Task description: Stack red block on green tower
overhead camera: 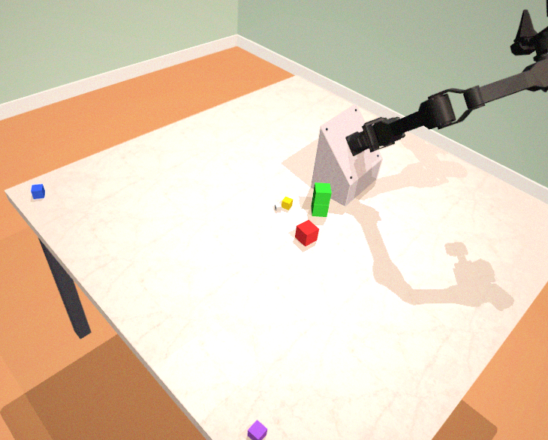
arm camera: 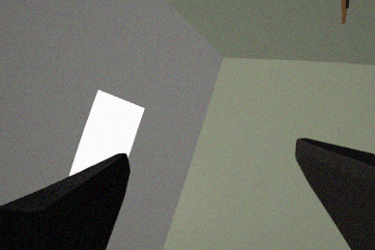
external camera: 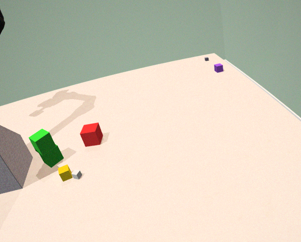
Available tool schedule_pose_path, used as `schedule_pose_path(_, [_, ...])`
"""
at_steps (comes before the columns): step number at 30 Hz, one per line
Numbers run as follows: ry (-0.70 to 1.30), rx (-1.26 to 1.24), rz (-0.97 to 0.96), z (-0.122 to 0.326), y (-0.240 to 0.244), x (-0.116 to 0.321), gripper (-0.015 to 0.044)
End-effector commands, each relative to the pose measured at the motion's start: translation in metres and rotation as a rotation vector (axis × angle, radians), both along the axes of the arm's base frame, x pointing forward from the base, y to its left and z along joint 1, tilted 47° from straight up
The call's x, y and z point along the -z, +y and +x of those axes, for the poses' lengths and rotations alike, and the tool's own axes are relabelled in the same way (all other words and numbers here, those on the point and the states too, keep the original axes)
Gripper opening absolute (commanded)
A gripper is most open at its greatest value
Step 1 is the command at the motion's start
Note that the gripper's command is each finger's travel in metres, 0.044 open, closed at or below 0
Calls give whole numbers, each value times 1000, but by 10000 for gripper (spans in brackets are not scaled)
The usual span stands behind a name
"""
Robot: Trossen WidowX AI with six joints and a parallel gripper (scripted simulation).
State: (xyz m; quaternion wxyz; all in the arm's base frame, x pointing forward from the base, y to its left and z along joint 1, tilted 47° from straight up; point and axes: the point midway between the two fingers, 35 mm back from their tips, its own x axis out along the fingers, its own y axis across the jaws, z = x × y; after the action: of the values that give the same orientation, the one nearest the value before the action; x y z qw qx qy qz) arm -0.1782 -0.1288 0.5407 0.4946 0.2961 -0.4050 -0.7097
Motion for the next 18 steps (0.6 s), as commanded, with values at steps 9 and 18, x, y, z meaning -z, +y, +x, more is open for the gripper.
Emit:
schedule_pose_path(9, [-80,234,7,-50,37,21,440])
schedule_pose_path(18, [-104,484,10,-83,92,36,440])
